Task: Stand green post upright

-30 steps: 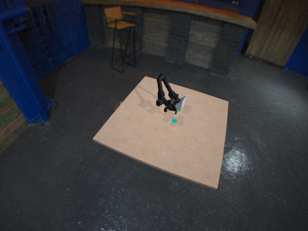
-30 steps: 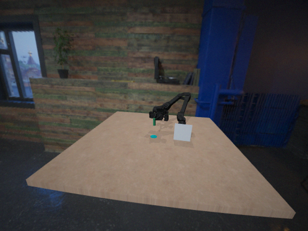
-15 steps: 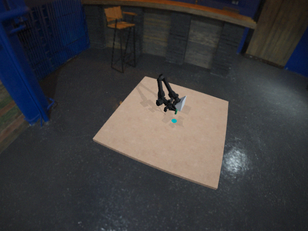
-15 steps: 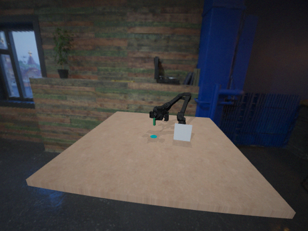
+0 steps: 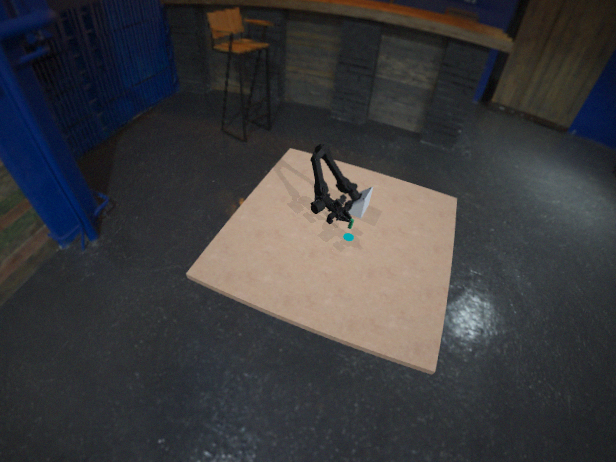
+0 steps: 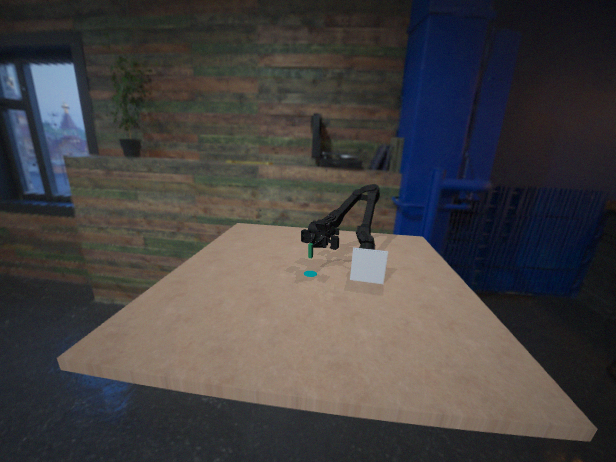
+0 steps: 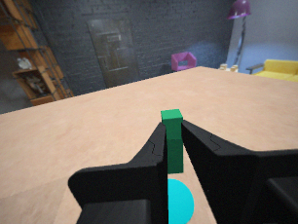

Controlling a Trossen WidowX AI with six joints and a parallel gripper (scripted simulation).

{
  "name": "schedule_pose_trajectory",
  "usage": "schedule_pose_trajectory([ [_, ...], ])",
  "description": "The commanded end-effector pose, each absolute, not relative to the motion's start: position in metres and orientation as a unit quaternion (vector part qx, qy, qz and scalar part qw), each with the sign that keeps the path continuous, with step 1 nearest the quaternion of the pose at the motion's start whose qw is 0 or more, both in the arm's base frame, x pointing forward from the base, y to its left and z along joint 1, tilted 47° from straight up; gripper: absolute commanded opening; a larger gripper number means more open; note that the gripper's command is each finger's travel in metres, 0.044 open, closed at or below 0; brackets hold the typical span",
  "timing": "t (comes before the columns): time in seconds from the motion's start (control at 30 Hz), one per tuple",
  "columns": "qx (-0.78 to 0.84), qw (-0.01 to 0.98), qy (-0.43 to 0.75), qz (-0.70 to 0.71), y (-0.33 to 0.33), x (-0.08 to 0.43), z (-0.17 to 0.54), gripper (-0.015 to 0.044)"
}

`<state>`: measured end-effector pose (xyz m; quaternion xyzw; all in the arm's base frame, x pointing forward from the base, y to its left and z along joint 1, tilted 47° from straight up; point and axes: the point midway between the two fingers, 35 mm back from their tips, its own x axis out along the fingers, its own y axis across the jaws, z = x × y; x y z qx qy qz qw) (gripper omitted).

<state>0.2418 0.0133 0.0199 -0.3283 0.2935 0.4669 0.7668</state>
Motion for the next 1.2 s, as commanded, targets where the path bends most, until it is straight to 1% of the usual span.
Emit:
schedule_pose_trajectory([
  [0.0, -0.328, 0.766, 0.293, 0.469, 0.004, 0.241, 0.01, 0.0023],
  [0.7, -0.325, 0.768, 0.293, 0.467, -0.037, 0.23, -0.034, 0.0023],
  [1.1, -0.325, 0.768, 0.294, 0.467, -0.038, 0.23, -0.036, 0.0023],
  [1.17, -0.325, 0.768, 0.294, 0.467, -0.038, 0.23, -0.036, 0.0075],
])
